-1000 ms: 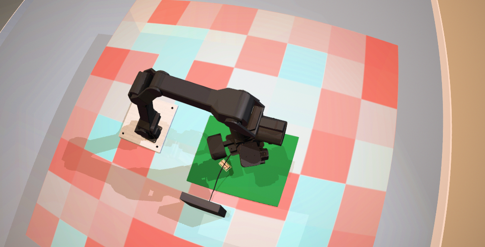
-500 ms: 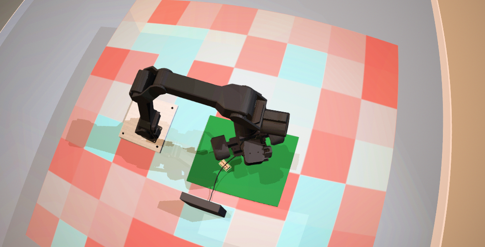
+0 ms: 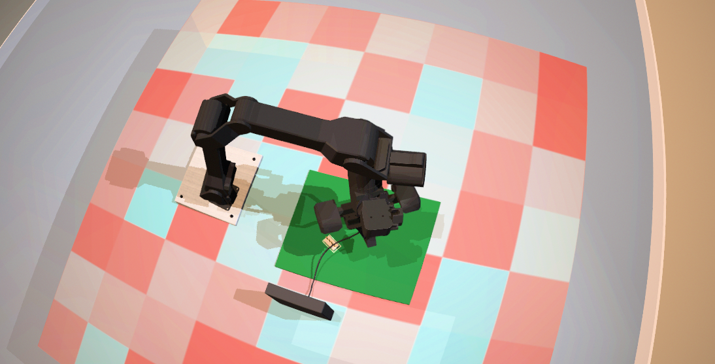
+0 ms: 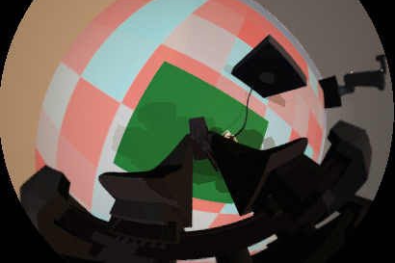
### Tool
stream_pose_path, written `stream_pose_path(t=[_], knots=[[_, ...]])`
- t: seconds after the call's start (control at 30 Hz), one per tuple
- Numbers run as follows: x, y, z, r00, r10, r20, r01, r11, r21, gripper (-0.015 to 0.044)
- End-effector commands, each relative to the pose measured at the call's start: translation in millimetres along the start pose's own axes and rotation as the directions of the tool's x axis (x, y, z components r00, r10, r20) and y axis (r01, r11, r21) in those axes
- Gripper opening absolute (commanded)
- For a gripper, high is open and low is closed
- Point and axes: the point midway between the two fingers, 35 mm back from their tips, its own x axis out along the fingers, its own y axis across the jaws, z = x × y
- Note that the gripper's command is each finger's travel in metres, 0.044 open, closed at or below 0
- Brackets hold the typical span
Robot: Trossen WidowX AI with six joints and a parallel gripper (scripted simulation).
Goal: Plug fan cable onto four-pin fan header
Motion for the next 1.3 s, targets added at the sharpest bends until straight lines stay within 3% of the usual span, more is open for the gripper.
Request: stream_pose_path(t=[0.0, 0.63, 1.27], knots=[[2.3, 0.9, -0.3, 0.998, -0.01, 0.059, 0.009, 1.0, 0.006, 0.0], [9.6, 5.1, -4.8, 0.95, -0.036, 0.309, 0.033, 0.999, 0.014, 0.0], [6.8, 6.3, -12.7, 0.84, -0.034, 0.541, 0.017, 0.999, 0.036, 0.0]])
